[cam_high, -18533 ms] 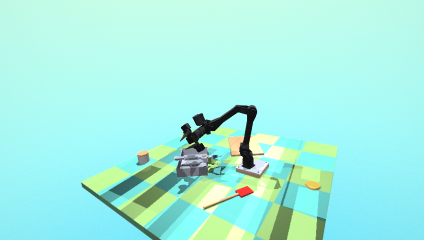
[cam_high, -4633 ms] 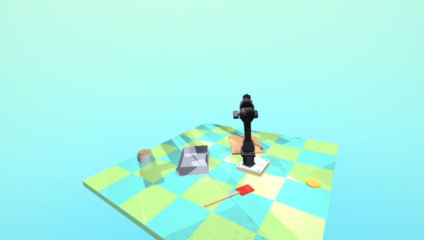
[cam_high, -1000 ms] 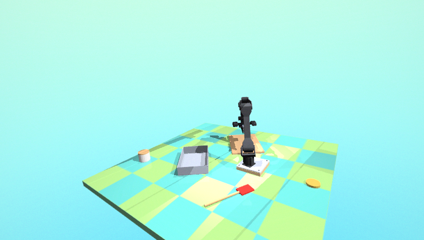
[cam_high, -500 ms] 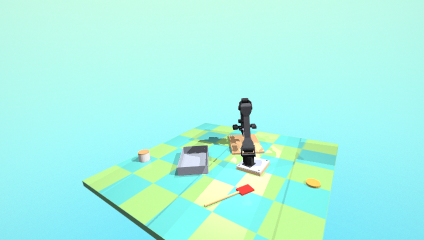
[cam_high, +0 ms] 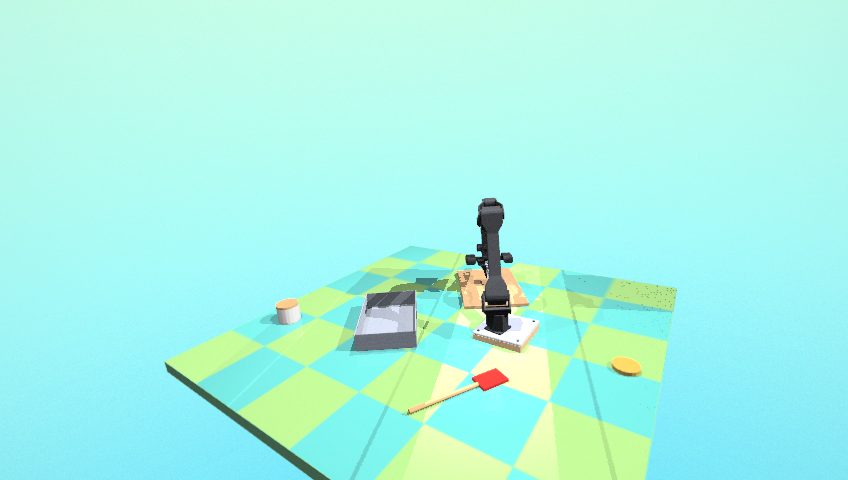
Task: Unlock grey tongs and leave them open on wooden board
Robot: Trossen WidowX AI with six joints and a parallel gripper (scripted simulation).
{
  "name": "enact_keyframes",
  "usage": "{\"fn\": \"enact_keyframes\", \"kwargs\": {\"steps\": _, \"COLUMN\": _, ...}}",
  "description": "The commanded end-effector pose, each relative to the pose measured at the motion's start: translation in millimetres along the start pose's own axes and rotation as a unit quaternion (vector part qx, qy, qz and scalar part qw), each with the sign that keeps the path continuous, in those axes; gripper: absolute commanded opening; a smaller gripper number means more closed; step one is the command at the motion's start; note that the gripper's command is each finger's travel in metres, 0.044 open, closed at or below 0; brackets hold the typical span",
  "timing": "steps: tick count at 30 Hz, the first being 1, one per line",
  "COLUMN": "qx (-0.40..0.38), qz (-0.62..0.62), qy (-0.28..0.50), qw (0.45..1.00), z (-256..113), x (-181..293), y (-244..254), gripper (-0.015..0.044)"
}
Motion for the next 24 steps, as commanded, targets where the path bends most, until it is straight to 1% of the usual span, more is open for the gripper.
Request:
{"fn": "enact_keyframes", "kwargs": {"steps": 1, "qx": 0.002, "qz": 0.001, "qy": 0.000, "qw": 1.000, "z": 1.5, "x": 0.3, "y": -0.3, "gripper": -0.0150}}
{"fn": "enact_keyframes", "kwargs": {"steps": 23, "qx": 0.000, "qz": 0.000, "qy": 0.000, "qw": 1.000, "z": 0.3, "x": 0.0, "y": 0.0, "gripper": 0.0427}}
{"fn": "enact_keyframes", "kwargs": {"steps": 24, "qx": 0.000, "qz": 0.000, "qy": 0.000, "qw": 1.000, "z": 0.3, "x": 0.0, "y": 0.0, "gripper": 0.0440}}
Point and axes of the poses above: the point midway between the two fingers, 35 mm back from their tips, its own z axis out along the fingers, its own y axis across the jaws, x = y × z, the point moved 3 cm from there along -z, back along the fingers, and after that the axes turned 8 degrees about -z, right-handed, at the moved point
